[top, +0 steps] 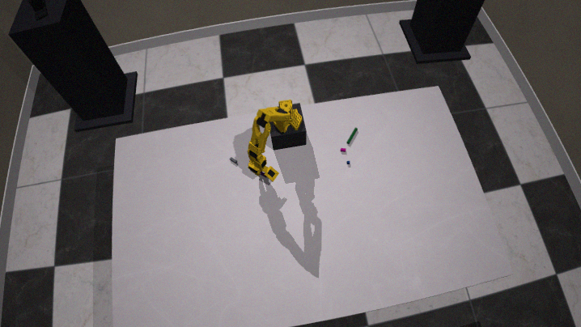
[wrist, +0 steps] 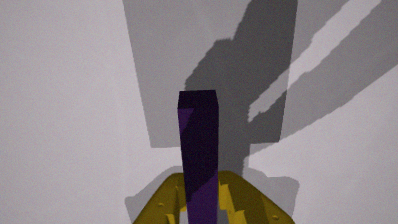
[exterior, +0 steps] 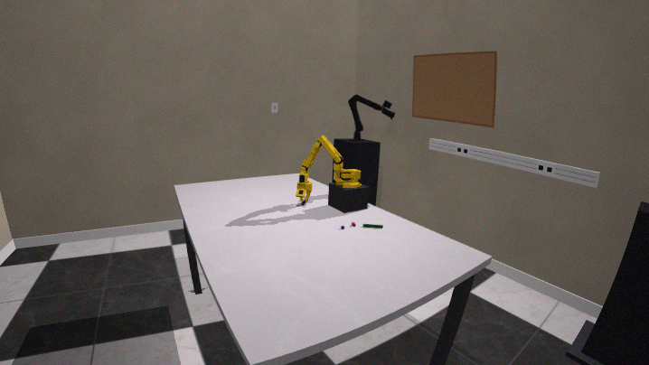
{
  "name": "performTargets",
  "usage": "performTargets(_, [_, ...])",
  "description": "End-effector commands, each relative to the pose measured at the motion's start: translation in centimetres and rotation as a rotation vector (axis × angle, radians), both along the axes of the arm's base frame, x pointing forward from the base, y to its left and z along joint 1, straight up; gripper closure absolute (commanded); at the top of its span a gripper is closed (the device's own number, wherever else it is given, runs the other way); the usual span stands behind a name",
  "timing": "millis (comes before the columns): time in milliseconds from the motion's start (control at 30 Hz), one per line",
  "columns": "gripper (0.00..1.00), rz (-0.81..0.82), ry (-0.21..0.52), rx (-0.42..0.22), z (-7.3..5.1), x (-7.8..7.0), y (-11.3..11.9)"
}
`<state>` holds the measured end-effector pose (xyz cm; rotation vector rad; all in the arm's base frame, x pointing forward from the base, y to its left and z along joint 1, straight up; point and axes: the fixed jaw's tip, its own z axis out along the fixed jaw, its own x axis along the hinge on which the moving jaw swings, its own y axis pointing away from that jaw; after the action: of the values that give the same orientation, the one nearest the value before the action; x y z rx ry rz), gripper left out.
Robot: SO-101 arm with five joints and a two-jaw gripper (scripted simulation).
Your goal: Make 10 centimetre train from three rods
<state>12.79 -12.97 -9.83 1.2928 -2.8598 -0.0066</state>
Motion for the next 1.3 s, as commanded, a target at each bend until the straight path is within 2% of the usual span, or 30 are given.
performTargets(0, [1.0,-0.004,-0.001,0.002,-0.11,-0.11,-0.14])
performTargets(800, [1.0,-0.004,0.001,0.003,-0.1,-0.13,-0.12])
performTargets(1267, [0.94,-0.004,0.001,0.003,-0.1,-0.13,-0.12])
